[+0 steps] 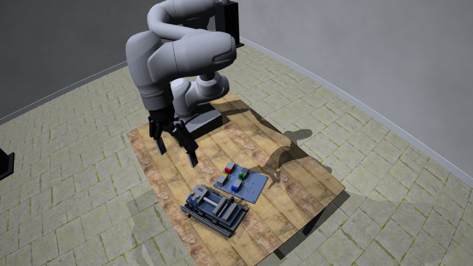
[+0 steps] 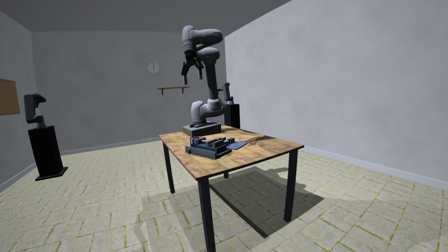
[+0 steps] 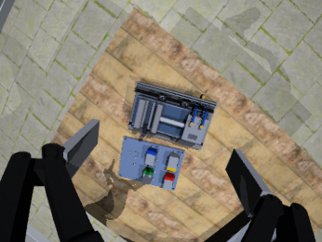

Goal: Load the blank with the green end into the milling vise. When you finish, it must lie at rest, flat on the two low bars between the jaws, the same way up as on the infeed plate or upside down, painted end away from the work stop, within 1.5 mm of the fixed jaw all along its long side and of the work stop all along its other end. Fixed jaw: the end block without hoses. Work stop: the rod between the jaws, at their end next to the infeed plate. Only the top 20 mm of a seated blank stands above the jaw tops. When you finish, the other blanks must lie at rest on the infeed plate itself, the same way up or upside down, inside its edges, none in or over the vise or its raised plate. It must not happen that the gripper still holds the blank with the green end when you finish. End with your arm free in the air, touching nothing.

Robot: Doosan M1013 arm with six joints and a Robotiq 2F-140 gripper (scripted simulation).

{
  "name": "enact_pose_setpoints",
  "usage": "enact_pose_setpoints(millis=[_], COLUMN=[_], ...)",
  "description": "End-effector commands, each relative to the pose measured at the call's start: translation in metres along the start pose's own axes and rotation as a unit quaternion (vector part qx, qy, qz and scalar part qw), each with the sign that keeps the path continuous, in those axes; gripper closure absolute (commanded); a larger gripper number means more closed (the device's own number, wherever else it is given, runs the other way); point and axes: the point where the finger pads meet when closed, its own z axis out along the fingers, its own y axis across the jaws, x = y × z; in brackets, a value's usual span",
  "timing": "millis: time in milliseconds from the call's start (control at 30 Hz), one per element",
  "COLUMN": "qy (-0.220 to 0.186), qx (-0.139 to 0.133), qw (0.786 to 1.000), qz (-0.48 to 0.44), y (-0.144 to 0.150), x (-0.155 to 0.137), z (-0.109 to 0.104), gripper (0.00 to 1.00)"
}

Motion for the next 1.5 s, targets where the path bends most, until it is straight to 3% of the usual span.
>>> enact_pose_setpoints(millis=[0, 133, 700, 1467], qy=[-0.015, -0.032, -0.047, -0.048], qx=[-0.022, -0.047, -0.069, -0.069], qw=[1.0, 0.998, 0.996, 0.996], qz=[-0.005, -0.01, -0.015, -0.015], y=[0.0, 0.0, 0.001, 0.002], x=[-0.008, -0.016, -0.058, -0.11], z=[0.004, 0.009, 0.032, 0.061], gripper=[0.0, 0.0, 0.0, 0.0])
